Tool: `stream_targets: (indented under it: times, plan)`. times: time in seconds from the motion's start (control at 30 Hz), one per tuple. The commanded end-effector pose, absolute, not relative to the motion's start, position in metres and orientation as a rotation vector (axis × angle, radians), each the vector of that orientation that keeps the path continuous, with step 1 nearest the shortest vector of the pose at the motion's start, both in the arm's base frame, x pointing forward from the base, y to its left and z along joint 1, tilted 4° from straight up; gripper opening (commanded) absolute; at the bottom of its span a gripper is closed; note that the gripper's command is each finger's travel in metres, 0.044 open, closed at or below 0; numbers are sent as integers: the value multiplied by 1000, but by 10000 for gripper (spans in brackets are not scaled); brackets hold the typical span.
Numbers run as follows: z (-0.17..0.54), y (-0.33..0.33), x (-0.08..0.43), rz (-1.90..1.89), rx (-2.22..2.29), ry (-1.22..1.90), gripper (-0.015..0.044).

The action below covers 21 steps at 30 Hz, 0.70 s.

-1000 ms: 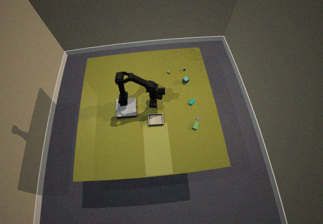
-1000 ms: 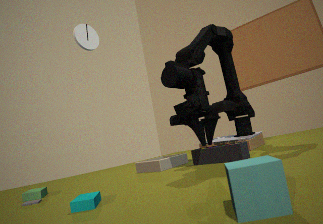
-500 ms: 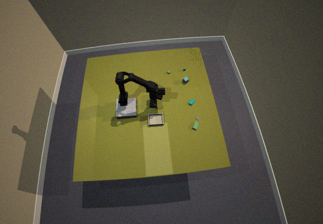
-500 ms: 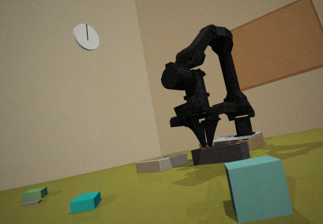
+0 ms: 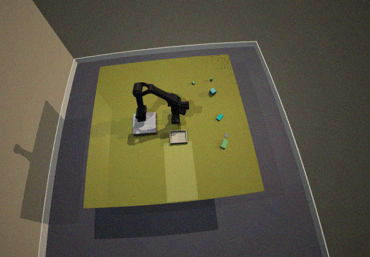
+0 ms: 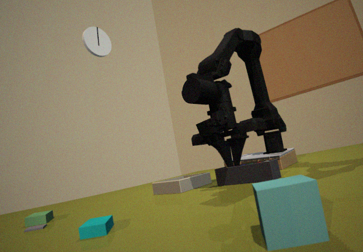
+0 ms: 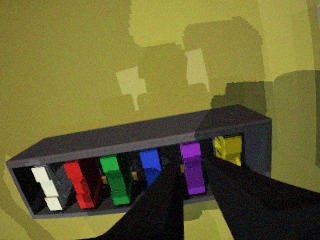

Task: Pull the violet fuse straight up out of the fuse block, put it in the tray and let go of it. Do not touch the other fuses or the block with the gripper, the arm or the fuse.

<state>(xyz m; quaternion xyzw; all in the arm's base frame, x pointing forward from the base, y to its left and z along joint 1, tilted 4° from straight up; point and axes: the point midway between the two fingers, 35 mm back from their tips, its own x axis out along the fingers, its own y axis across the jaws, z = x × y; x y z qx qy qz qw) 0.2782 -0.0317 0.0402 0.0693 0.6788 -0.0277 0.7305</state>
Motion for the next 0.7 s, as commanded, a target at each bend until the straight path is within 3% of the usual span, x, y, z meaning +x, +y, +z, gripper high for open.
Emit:
stream_targets:
  times: [0.0, 0.33, 0.67]
  plan:
    - [40, -32, 278, -61, 153, 1494, 67]
    - [40, -32, 278, -61, 153, 1494, 1]
    - [43, -32, 278, -62, 153, 1494, 0]
